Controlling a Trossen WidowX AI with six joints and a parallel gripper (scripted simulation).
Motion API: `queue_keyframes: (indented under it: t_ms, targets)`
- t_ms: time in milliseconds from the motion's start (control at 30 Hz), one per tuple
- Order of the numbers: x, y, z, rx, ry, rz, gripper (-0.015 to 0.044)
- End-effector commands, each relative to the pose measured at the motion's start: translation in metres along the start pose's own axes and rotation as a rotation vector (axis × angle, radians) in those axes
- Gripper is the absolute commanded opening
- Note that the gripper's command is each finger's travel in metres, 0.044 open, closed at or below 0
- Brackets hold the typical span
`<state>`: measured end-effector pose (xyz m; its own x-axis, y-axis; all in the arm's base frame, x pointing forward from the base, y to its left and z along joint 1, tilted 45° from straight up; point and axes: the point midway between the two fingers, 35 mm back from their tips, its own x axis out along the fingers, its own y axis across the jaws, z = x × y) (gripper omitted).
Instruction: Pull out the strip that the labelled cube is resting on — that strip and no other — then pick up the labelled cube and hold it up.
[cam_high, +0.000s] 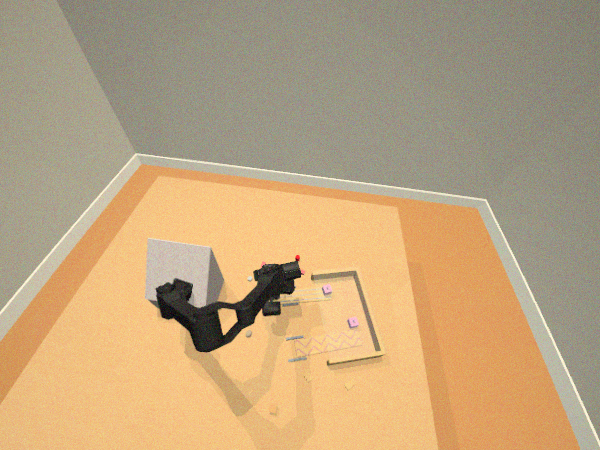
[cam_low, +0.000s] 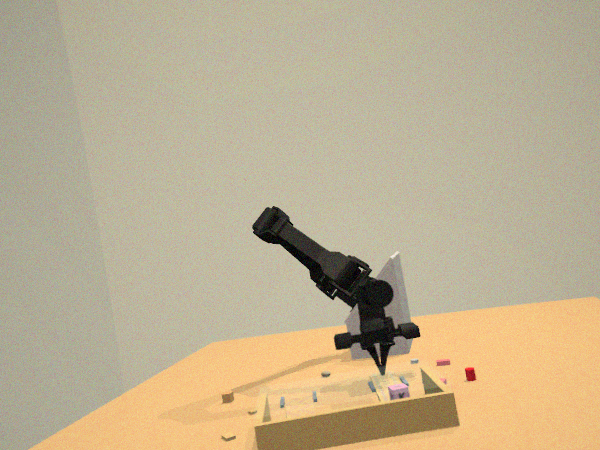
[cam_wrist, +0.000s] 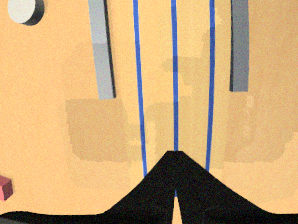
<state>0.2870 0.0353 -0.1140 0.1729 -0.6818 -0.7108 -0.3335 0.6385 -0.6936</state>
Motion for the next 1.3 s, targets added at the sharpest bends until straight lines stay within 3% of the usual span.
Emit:
queue_keyframes:
  t_ms: [0,1267]
  targets:
    - [0.006,-0.001,-0.015,-0.002,0.030,0.002,0.0000]
    - [0.005,-0.002,-0.068,-0.004,0.033,0.002,0.0000]
